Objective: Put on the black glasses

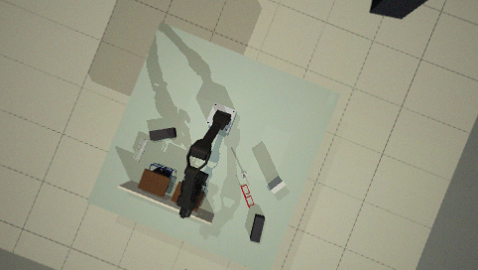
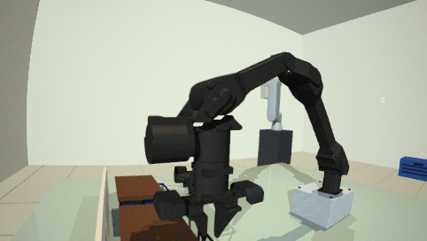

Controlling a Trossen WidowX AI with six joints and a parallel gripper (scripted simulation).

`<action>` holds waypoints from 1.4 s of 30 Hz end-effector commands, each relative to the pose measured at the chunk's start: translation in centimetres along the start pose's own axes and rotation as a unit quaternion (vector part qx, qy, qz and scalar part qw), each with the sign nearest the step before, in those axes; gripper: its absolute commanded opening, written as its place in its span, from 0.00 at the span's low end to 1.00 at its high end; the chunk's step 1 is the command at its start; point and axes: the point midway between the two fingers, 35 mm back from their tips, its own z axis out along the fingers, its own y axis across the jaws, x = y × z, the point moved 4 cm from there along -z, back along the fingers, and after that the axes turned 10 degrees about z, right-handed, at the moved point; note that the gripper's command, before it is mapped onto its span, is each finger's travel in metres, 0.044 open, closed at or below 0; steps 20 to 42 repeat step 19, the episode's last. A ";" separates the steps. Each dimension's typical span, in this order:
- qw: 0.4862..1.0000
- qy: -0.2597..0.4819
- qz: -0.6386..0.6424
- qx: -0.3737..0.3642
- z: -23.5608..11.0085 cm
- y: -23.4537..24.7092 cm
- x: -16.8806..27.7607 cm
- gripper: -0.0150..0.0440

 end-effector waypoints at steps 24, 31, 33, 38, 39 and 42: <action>1.000 0.005 -0.003 -0.007 -2.5 -4.4 -0.8 0.44; 1.000 0.005 -0.003 -0.007 -2.5 -4.4 -0.8 0.44; 1.000 0.005 -0.003 -0.007 -2.5 -4.4 -0.8 0.44; 1.000 0.005 -0.003 -0.007 -2.5 -4.4 -0.8 0.44; 1.000 0.005 -0.003 -0.007 -2.5 -4.4 -0.8 0.44; 1.000 0.005 -0.003 -0.007 -2.5 -4.4 -0.8 0.44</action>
